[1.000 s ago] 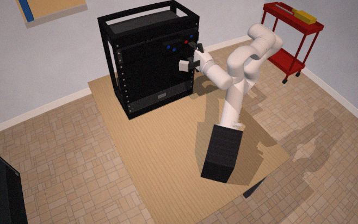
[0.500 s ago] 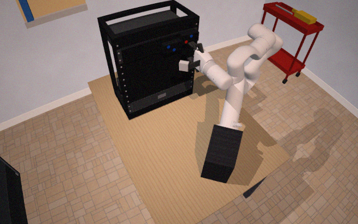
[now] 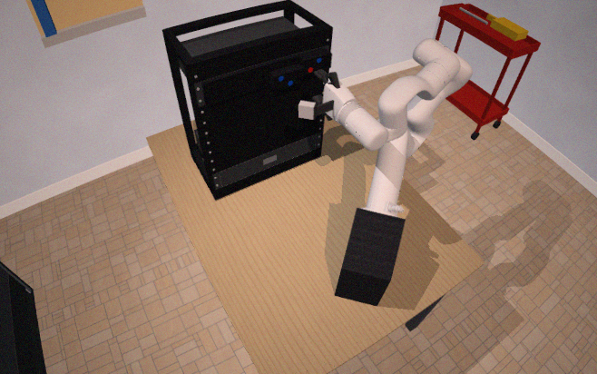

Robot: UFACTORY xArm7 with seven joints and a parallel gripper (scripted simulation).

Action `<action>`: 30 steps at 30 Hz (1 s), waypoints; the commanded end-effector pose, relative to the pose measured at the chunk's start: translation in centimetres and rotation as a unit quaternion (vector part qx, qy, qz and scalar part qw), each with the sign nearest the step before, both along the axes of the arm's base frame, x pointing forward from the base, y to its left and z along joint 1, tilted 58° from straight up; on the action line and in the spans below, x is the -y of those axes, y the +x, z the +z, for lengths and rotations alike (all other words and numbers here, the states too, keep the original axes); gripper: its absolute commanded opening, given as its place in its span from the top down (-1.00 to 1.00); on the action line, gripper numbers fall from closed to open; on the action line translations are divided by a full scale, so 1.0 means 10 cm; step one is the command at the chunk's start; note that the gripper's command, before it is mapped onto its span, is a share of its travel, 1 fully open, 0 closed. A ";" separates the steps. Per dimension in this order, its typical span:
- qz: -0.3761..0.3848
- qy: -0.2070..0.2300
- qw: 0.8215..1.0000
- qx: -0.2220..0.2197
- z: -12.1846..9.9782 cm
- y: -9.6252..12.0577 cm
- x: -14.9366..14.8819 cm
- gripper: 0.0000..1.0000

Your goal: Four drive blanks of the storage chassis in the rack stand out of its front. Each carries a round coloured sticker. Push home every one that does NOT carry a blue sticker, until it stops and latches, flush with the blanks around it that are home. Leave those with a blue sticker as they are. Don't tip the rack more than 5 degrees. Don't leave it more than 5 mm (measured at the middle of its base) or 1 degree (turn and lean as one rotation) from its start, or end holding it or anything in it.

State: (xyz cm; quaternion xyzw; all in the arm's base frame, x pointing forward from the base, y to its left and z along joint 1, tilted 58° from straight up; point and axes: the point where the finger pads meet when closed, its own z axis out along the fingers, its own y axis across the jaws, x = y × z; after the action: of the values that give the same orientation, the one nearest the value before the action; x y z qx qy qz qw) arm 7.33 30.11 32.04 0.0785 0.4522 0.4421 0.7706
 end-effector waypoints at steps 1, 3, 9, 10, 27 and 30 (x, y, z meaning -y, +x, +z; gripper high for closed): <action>0.001 0.001 1.000 -0.001 0.00 -0.01 -0.01 -1.00; 0.001 0.001 1.000 -0.001 0.00 -0.01 -0.01 1.00; 0.001 0.001 1.000 -0.001 0.00 -0.01 -0.01 1.00; 0.001 0.001 1.000 -0.001 0.00 -0.01 -0.01 1.00; 0.001 0.001 1.000 -0.001 0.00 -0.01 -0.01 1.00; 0.001 0.001 1.000 -0.001 0.00 -0.01 -0.01 1.00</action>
State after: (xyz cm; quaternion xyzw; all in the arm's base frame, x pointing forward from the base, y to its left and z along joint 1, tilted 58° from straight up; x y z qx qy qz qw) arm 7.33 30.11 32.04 0.0785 0.4522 0.4421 0.7706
